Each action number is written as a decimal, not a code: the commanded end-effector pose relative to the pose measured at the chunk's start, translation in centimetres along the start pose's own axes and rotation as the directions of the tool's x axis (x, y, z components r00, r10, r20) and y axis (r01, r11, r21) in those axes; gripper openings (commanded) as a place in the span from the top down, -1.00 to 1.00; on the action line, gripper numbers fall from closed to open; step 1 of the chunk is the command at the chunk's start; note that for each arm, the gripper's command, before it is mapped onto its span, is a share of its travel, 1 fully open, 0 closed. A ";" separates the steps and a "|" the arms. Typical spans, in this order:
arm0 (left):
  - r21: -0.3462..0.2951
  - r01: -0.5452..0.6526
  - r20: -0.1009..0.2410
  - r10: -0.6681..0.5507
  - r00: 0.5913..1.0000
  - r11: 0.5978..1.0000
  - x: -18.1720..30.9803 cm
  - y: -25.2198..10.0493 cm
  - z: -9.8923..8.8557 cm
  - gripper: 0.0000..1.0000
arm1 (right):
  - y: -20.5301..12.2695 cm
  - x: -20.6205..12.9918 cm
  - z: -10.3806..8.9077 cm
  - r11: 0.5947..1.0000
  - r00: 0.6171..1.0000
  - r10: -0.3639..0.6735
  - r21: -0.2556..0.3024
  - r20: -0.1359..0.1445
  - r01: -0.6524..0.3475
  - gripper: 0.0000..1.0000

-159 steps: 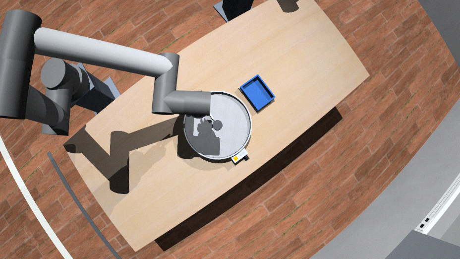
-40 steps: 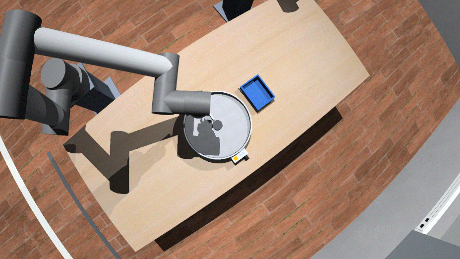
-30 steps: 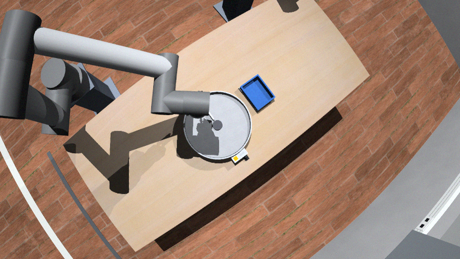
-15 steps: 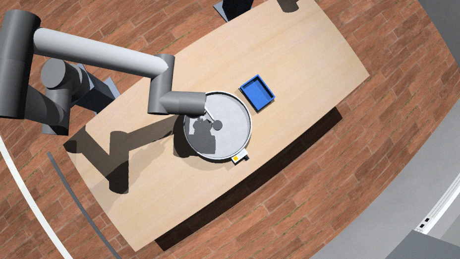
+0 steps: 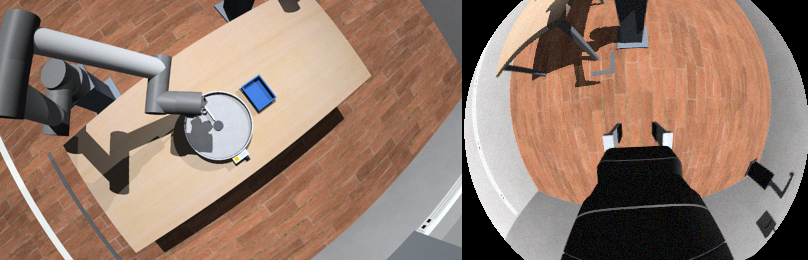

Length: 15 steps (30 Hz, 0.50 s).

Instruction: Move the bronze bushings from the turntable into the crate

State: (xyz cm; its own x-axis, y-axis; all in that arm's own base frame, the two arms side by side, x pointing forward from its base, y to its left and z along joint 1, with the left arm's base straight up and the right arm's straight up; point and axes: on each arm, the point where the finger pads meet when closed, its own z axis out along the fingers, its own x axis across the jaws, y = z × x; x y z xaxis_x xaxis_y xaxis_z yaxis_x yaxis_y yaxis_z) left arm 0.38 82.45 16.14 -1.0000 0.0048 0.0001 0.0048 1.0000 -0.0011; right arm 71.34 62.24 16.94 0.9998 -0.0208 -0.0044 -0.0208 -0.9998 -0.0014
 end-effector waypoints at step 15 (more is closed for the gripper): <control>-0.001 0.000 0.000 0.000 1.000 1.000 0.0 0.0 -0.1 -1.00 | 1.3 -0.8 2.1 0.878 0.878 0.479 0.002 -0.004 -0.479 0.22</control>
State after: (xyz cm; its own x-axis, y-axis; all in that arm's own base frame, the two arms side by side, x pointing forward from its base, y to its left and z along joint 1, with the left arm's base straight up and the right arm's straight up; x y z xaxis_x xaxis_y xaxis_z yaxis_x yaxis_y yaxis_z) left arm 0.38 82.45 16.14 -1.0000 0.0048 0.0001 0.0048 1.0000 -0.0011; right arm 70.57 61.09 15.04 0.9064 -0.4224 -0.0047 -0.4224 -0.9064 0.0005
